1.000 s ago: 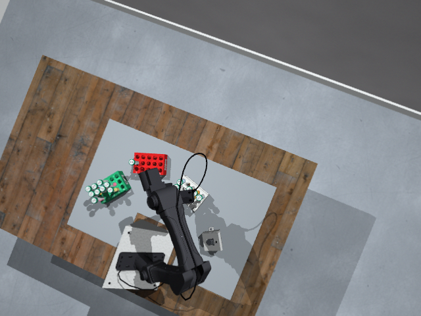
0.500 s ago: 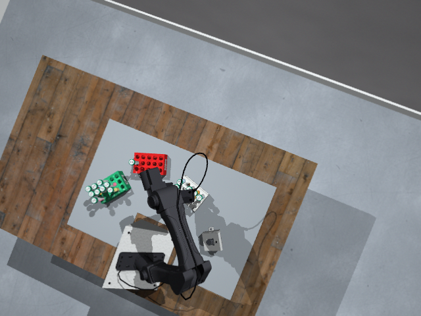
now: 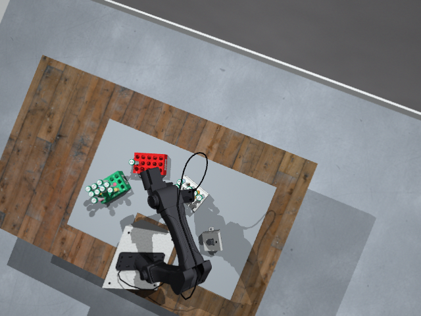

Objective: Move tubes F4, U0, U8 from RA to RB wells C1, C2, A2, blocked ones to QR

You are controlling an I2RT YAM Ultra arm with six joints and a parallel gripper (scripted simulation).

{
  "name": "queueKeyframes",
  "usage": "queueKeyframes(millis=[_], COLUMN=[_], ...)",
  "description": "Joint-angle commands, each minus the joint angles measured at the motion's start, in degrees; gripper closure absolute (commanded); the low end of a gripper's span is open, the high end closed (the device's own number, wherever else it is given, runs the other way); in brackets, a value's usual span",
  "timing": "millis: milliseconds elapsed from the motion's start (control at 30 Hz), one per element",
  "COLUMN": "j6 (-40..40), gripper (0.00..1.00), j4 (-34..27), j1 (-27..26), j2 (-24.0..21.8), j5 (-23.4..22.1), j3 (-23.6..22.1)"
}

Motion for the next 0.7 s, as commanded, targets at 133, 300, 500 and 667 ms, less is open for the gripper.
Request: queueKeyframes(millis=[133, 300, 500, 667], j6=[-0.8, -1.06, -1.23, -1.45], gripper=[1.0, 1.0, 1.0, 1.0], j4=[1.51, 1.91, 2.25, 2.68], j1=[0.11, -0.21, -0.22, -0.38], j2=[-1.67, -1.63, -1.7, -1.84], j5=[1.37, 1.47, 1.53, 1.62], j3=[-1.79, -1.99, -2.33, -2.3])
